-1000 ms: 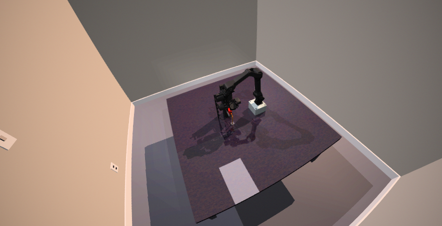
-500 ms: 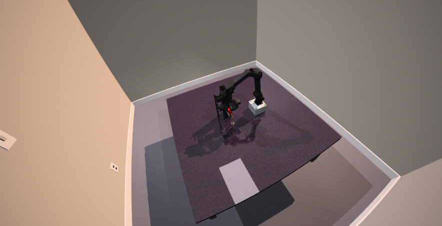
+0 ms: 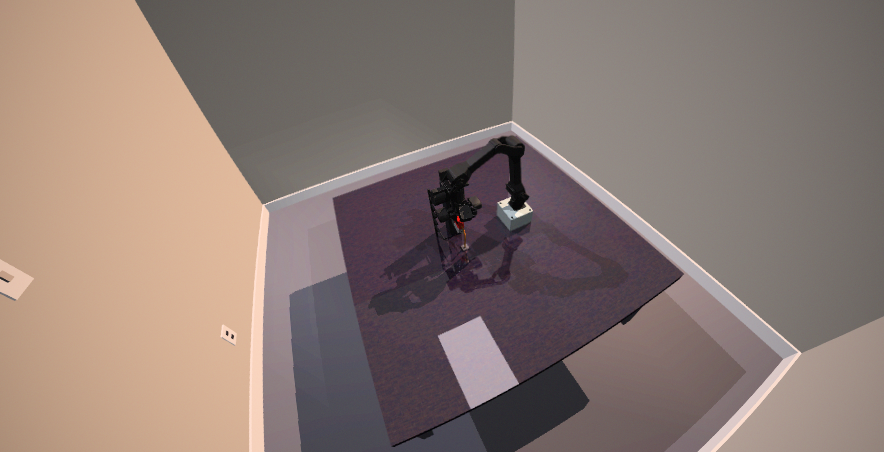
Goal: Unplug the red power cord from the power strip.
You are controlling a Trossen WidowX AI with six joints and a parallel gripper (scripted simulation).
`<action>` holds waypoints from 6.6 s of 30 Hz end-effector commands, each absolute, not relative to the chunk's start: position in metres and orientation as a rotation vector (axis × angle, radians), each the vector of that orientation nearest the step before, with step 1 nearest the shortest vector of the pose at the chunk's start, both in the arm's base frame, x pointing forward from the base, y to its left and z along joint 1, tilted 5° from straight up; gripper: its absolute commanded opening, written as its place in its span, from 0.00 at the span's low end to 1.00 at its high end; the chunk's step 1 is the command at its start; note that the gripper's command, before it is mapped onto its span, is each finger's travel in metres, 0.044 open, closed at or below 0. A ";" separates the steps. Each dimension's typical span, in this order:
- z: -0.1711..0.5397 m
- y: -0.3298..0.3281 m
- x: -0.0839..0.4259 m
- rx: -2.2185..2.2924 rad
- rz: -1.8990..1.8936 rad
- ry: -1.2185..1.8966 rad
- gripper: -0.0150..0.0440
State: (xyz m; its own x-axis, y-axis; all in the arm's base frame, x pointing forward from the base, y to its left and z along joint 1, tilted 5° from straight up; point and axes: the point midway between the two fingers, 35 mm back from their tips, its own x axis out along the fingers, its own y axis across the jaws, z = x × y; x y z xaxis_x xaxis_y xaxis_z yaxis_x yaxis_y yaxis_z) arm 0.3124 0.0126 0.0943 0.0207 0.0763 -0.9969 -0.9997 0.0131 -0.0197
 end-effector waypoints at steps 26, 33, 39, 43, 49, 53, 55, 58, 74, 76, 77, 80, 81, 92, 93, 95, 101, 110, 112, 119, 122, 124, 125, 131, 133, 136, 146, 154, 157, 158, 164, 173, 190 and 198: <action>0.098 0.050 0.315 -1.152 1.221 1.138 0.25; 0.100 0.061 0.314 -1.151 1.223 1.137 0.25; 0.098 0.058 0.310 -1.147 1.226 1.150 0.34; 0.098 0.058 0.310 -1.147 1.226 1.150 0.52; 0.098 0.058 0.310 -1.147 1.226 1.150 0.53; 0.100 0.058 0.310 -1.148 1.226 1.147 0.53; 0.108 0.058 0.310 -1.151 1.226 1.137 0.53; 0.108 0.058 0.310 -1.151 1.226 1.137 0.53; 0.106 0.039 0.312 -1.152 1.225 1.138 0.53; 0.106 0.036 0.312 -1.152 1.225 1.139 0.53; 0.106 0.035 0.312 -1.153 1.225 1.139 0.53; 0.106 0.030 0.312 -1.153 1.225 1.139 0.53; 0.105 0.028 0.312 -1.153 1.225 1.139 0.53; 0.104 0.016 0.312 -1.154 1.224 1.140 0.53; 0.103 0.016 0.312 -1.154 1.224 1.140 0.53; 0.101 0.016 0.312 -1.154 1.224 1.140 0.53; 0.093 0.017 0.312 -1.154 1.225 1.140 0.53; 0.095 0.017 0.313 -1.154 1.217 1.140 0.44; 0.095 0.017 0.313 -1.154 1.217 1.140 0.38; 0.095 0.017 0.313 -1.154 1.217 1.140 0.30; 0.095 0.017 0.314 -1.154 1.217 1.140 0.25; 0.095 0.019 0.314 -1.154 1.218 1.140 0.25; 0.095 0.021 0.314 -1.154 1.218 1.140 0.25; 0.096 0.030 0.315 -1.153 1.219 1.139 0.25; 0.096 0.033 0.315 -1.153 1.219 1.139 0.25; 0.097 0.038 0.315 -1.153 1.220 1.138 0.25; 0.099 0.054 0.315 -1.152 1.222 1.137 0.25; 0.100 0.067 0.313 -1.150 1.224 1.136 0.25; 0.099 0.062 0.312 -1.151 1.225 1.137 0.34; 0.098 0.057 0.312 -1.151 1.225 1.137 0.39; 0.097 0.052 0.311 -1.151 1.226 1.137 0.65; 0.106 0.082 0.313 -1.149 1.227 1.135 1.00; 0.114 0.111 0.311 -1.147 1.229 1.133 1.00; 0.114 0.111 0.311 -1.147 1.229 1.133 1.00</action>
